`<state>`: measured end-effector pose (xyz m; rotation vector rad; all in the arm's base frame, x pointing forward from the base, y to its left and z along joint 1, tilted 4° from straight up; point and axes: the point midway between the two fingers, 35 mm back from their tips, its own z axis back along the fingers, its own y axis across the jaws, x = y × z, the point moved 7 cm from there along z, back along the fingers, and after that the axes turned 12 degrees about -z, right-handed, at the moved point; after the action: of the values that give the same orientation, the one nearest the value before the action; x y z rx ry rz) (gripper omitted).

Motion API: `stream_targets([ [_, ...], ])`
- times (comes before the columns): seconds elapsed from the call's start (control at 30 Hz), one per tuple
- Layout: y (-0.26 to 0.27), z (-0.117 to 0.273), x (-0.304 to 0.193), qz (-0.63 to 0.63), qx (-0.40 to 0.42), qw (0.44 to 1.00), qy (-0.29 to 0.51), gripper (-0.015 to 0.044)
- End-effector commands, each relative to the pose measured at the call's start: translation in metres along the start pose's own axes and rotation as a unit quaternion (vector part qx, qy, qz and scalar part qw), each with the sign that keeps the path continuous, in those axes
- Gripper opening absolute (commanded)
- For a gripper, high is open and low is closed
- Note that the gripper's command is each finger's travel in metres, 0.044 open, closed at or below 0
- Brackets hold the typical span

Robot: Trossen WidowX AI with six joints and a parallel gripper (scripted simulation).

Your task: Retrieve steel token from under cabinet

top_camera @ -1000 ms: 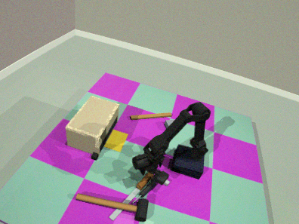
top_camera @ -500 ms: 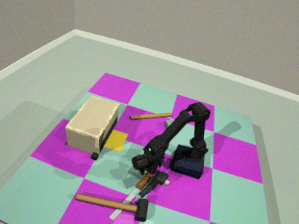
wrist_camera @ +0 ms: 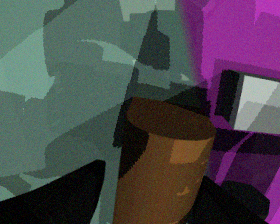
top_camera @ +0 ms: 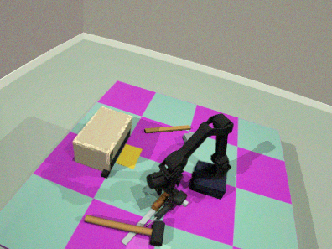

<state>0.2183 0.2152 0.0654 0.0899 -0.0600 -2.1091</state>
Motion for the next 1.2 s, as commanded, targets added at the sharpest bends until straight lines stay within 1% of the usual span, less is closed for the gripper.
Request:
stream_targets([
  [0.0,0.0001,0.0003,-0.0001,0.0,0.0,1.0,0.0,0.0176],
  [0.33,0.0001,0.0003,-0.0001,0.0,0.0,1.0,0.0,0.0109],
  [0.47,0.0001,0.0003,-0.0001,0.0,0.0,1.0,0.0,0.0004],
  [0.77,0.0001,0.0003,0.0001,0.008,0.0,1.0,0.0,0.0],
  [1.0,-0.0001,0.0002,0.0002,0.002,-0.001,1.0,0.0,0.0184],
  [1.03,-0.0001,0.0002,0.0002,0.002,-0.001,1.0,0.0,0.02],
  [1.17,-0.0001,0.0002,0.0002,0.002,-0.001,1.0,0.0,0.02],
])
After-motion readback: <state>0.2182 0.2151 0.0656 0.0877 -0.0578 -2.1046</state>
